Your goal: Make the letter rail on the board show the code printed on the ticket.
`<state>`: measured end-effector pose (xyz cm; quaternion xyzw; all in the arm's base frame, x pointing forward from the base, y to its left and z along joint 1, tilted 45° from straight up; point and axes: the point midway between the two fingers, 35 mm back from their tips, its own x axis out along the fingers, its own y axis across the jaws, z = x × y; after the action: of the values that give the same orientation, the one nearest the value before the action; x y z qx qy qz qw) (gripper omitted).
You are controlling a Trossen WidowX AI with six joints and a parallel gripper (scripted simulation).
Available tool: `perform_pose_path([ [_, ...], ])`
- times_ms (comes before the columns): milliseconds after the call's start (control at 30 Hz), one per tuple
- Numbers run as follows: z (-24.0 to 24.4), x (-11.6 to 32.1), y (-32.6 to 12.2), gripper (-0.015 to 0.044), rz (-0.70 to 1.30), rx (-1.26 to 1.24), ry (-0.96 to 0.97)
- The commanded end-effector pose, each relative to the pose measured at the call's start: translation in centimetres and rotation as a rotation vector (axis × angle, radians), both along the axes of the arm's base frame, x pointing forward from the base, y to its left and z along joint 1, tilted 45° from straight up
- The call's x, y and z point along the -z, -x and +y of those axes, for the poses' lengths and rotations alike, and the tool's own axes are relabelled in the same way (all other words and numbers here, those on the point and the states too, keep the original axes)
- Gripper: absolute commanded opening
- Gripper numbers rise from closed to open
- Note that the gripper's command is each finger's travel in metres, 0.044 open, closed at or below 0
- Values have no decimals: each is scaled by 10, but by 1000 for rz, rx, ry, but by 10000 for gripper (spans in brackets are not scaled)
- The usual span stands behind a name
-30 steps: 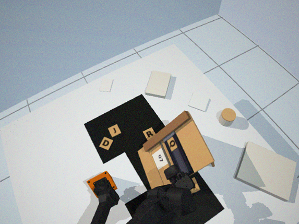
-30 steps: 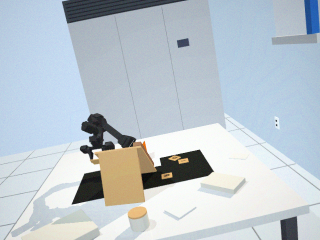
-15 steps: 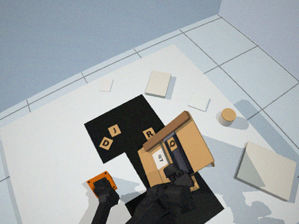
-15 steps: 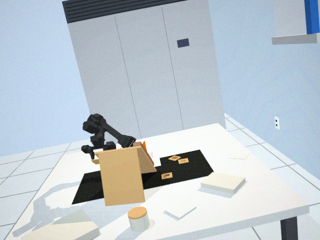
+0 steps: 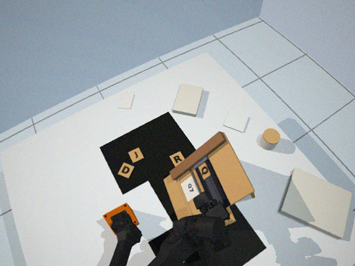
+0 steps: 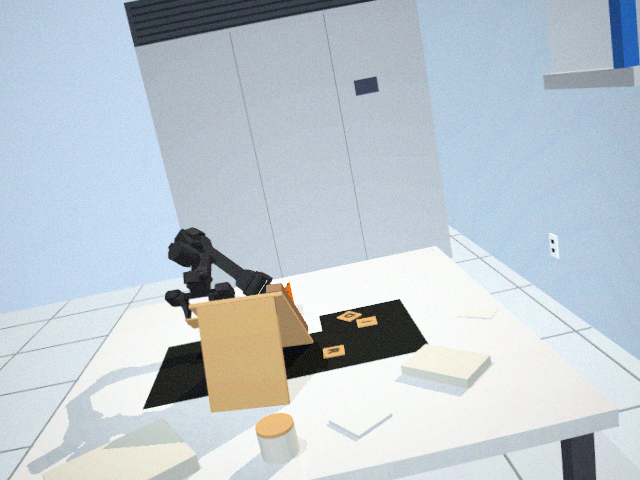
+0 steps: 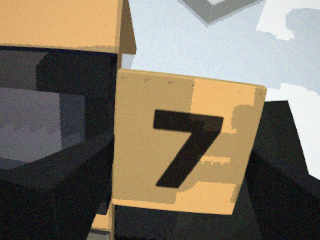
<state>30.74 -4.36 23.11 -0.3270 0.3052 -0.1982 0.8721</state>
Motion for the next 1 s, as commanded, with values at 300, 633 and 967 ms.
perform_pose_path([
  [300,4,5,-1,0,-1,7,1],
  [633,7,8,-2,0,-1,7,1],
  [967,11,12,-3,0,-1,7,1],
])
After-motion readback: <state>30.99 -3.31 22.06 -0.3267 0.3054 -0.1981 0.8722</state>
